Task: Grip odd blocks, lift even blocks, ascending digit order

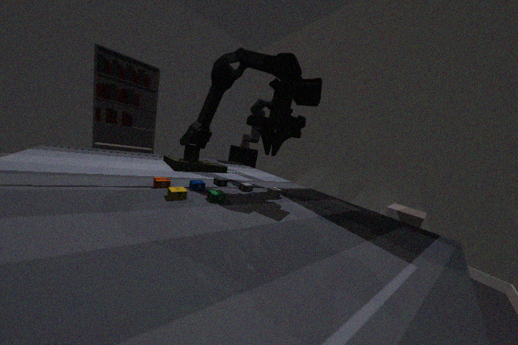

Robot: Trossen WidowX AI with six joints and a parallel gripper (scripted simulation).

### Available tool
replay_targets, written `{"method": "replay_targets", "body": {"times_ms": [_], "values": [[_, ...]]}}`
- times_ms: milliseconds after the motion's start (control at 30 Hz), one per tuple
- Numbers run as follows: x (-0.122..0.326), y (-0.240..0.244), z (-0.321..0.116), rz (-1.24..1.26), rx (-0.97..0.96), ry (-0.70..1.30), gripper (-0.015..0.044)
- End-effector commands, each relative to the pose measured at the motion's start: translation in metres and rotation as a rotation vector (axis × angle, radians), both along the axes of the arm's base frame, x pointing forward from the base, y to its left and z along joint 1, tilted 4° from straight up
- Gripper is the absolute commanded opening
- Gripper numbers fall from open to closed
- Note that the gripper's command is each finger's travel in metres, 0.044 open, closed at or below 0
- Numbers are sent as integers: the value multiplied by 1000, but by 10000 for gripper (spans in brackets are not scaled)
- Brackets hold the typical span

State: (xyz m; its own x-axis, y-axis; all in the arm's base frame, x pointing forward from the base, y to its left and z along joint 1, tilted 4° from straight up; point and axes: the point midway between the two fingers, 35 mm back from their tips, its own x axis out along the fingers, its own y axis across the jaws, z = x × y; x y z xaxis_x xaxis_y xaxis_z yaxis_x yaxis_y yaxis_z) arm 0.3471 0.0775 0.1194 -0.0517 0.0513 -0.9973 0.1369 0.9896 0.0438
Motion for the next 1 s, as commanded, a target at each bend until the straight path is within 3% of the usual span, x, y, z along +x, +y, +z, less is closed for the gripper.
{"method": "replay_targets", "body": {"times_ms": [0,233,400,633,767,967], "values": [[-29,-42,9,-15,0,-18,120],[-101,-95,-1,-15,-4,-13,120],[-108,-99,-3,-15,-4,-12,120],[-110,-95,-75,-15,-4,-12,304],[-111,-95,-84,-15,-3,-12,400],[-111,-94,-89,-15,-3,-12,400]]}}
